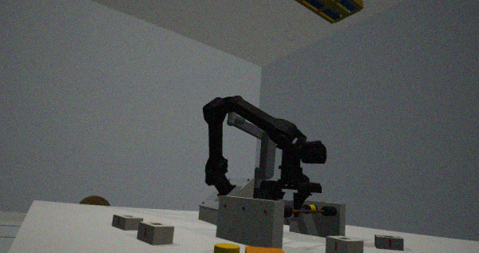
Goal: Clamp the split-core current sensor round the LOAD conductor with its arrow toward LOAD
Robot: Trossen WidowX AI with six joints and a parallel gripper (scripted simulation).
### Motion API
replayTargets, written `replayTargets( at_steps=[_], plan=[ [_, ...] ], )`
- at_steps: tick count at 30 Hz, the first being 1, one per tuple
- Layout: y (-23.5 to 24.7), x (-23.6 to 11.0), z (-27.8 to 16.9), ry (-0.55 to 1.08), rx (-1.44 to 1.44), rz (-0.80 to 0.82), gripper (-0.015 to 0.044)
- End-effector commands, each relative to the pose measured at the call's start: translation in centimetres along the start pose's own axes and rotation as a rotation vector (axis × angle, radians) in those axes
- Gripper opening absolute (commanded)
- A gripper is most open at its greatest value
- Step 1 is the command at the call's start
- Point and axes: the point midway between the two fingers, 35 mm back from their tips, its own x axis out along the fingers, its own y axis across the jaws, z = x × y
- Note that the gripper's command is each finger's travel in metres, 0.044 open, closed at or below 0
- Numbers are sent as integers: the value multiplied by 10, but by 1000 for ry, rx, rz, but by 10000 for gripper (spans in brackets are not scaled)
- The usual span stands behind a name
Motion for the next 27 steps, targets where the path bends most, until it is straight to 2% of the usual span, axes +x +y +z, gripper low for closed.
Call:
replayTargets(
  at_steps=[1,8,17,19,23,27],
  plan=[
    [0,0,0,0,0,1,268],
    [0,0,0,0,0,1,440],
    [0,-3,0,0,0,0,440],
    [-3,-24,1,-3,-1,-3,440],
    [-1,-92,2,-6,-2,-9,440],
    [1,-103,2,-5,-2,-10,440]
  ],
)
